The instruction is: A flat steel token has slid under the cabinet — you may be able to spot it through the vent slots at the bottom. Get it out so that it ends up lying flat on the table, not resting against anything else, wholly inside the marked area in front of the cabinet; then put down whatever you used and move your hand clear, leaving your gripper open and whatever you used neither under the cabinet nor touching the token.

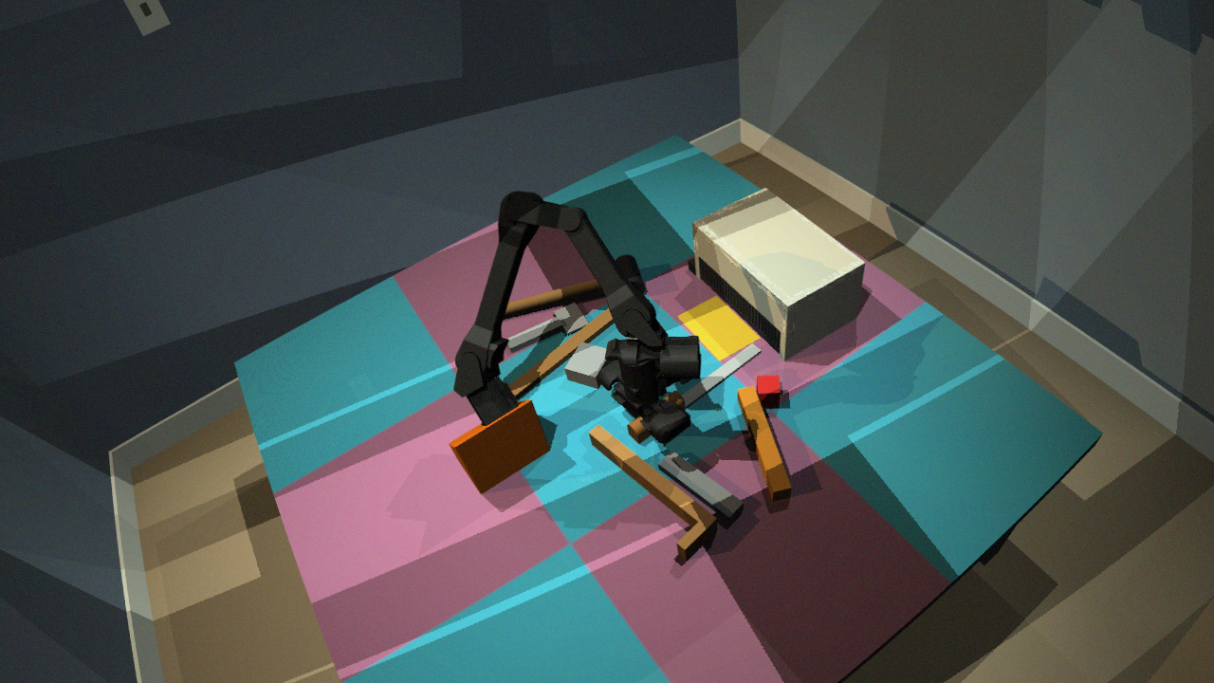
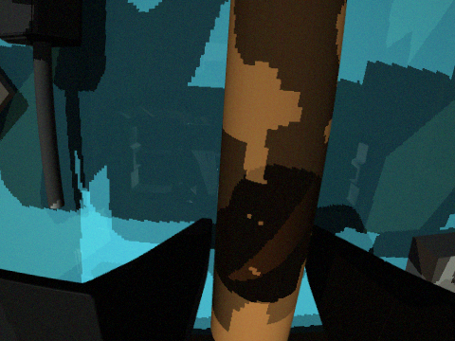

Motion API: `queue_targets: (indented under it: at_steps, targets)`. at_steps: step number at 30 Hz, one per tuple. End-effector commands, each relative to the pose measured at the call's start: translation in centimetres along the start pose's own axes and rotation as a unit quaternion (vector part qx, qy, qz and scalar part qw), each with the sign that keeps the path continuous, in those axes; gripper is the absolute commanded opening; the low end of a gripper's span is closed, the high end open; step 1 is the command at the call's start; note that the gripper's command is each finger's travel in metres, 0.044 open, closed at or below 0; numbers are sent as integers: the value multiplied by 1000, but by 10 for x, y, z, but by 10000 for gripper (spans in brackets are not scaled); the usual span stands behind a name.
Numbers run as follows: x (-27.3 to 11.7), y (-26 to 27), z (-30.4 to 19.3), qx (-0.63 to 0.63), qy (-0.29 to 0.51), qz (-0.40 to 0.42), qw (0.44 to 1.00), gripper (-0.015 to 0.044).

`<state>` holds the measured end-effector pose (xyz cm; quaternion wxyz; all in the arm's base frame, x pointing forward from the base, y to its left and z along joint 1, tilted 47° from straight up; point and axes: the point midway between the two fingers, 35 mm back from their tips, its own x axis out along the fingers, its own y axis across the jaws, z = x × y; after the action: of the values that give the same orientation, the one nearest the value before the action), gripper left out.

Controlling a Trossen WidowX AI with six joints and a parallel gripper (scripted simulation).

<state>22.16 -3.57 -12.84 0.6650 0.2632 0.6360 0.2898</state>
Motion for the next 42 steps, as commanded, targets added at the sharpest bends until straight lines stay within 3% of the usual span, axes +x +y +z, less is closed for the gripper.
queue_targets:
  at_steps: [1,4,18,23,31,34,42]
  targets:
    - [0,0,0,0,0,0,1000,200]
    - [0,0,0,0,-2,-1,1000,270]
    - [4,1,-1,1,-3,-1,1000,270]
    - [2,0,-1,-2,-1,-2,1000,139]
    - [2,0,-1,-2,-1,-2,1000,85]
    - [2,0,-1,-2,-1,-2,1000,6]
    - [1,0,3,-2,-2,-2,1000,0]
